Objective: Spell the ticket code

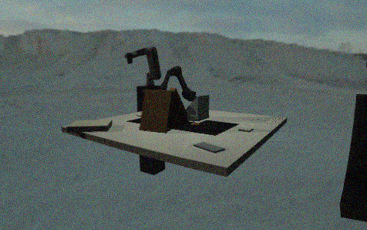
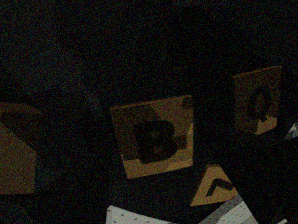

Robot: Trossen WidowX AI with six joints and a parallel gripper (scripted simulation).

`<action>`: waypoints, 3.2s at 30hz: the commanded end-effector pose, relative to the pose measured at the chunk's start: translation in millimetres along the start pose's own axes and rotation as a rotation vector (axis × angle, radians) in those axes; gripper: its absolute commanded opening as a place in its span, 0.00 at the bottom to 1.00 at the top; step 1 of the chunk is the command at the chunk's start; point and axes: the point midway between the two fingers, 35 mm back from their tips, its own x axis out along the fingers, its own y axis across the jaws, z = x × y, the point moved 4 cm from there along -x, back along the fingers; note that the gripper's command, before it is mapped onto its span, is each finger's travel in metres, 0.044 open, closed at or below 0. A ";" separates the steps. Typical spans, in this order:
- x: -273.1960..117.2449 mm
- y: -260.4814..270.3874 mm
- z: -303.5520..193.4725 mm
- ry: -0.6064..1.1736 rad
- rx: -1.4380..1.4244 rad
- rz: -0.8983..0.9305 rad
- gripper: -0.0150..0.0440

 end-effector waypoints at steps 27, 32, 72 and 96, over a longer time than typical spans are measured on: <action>-8.6 1.3 -3.5 0.004 -0.005 0.003 0.25; -11.8 2.0 -4.8 0.004 -0.005 0.003 0.25; -38.1 21.9 16.3 -0.058 -0.153 0.112 0.25; -99.6 79.1 122.6 -0.496 -0.709 0.378 0.25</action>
